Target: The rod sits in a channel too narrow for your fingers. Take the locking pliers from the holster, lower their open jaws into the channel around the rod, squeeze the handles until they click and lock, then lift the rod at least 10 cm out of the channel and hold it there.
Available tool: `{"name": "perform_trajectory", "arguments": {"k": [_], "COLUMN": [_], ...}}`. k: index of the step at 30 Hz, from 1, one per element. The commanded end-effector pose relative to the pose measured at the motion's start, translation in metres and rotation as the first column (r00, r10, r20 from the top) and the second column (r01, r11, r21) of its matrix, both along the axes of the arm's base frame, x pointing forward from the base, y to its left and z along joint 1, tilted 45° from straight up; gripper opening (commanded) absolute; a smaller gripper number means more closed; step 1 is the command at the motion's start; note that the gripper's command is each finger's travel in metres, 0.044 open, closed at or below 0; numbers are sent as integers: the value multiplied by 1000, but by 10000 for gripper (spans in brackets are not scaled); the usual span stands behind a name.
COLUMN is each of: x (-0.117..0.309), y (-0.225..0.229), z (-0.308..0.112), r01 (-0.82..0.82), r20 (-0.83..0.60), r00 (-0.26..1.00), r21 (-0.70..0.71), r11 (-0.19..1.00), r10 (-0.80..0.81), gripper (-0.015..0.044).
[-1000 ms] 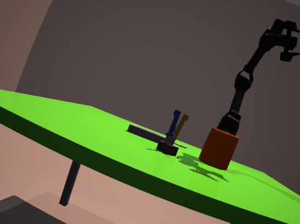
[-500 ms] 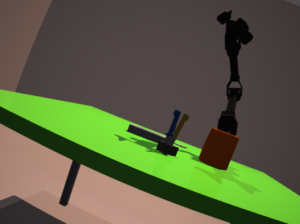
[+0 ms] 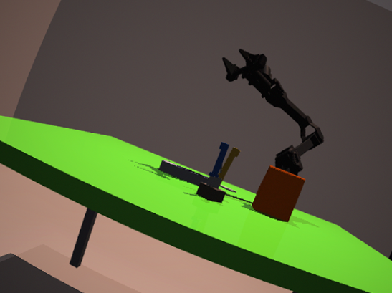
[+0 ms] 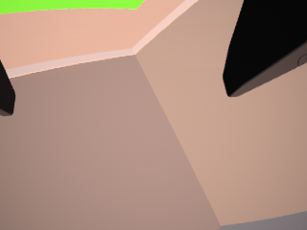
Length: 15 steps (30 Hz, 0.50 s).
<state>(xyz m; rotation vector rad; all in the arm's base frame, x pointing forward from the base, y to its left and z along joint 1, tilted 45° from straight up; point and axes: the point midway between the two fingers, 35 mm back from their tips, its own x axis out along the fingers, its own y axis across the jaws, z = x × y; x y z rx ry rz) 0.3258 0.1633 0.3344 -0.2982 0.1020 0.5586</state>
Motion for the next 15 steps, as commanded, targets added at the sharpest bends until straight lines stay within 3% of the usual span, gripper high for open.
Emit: {"name": "perform_trajectory", "arguments": {"k": [1, 7, 15], "x": [4, -9, -10], "y": [-74, -161, -163], "z": [-3, -11, -12], "r01": [236, 485, 490], "r20": [33, 56, 57], "r00": [970, 847, 842], "r21": [131, 324, 331], "r11": [963, 812, 806], "r10": [-242, -528, -536], "gripper": [440, 440, 440]}}
